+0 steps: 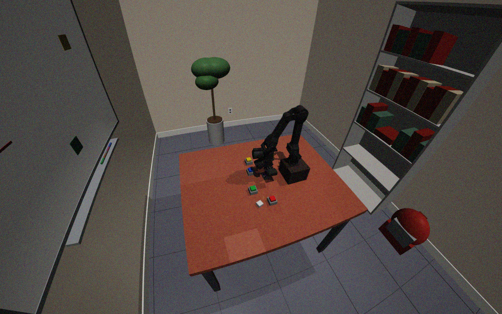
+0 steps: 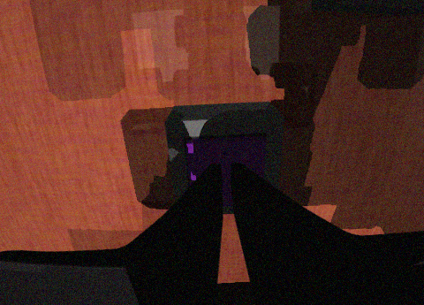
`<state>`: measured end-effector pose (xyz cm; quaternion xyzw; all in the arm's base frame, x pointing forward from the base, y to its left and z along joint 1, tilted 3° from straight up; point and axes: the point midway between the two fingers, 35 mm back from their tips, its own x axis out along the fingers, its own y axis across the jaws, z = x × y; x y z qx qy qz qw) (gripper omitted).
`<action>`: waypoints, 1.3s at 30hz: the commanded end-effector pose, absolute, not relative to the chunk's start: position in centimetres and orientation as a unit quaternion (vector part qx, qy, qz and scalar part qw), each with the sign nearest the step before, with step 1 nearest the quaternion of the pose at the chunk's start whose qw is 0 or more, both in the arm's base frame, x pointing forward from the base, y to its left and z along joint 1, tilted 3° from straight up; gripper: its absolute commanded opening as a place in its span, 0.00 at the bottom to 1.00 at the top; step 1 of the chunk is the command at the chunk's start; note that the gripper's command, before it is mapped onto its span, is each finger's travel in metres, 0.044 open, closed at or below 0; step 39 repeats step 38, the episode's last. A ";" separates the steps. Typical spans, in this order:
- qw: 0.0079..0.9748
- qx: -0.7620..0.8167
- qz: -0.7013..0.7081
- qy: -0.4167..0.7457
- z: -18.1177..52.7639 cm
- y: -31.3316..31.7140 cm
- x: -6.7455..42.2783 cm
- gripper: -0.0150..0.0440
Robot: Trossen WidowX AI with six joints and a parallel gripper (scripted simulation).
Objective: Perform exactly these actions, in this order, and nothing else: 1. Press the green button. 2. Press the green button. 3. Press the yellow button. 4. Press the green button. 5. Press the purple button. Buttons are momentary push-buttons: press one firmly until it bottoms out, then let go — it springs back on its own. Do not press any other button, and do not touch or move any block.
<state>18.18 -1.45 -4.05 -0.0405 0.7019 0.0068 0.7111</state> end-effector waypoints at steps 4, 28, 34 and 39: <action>0.709 -0.043 0.008 0.704 -4.1 -1.5 18.0 0.29; 0.711 -0.037 0.013 0.702 3.7 14.9 24.1 0.91; 0.711 -0.037 0.014 0.702 4.8 22.2 22.8 0.93; 0.711 -0.037 0.014 0.702 4.8 22.2 22.8 0.93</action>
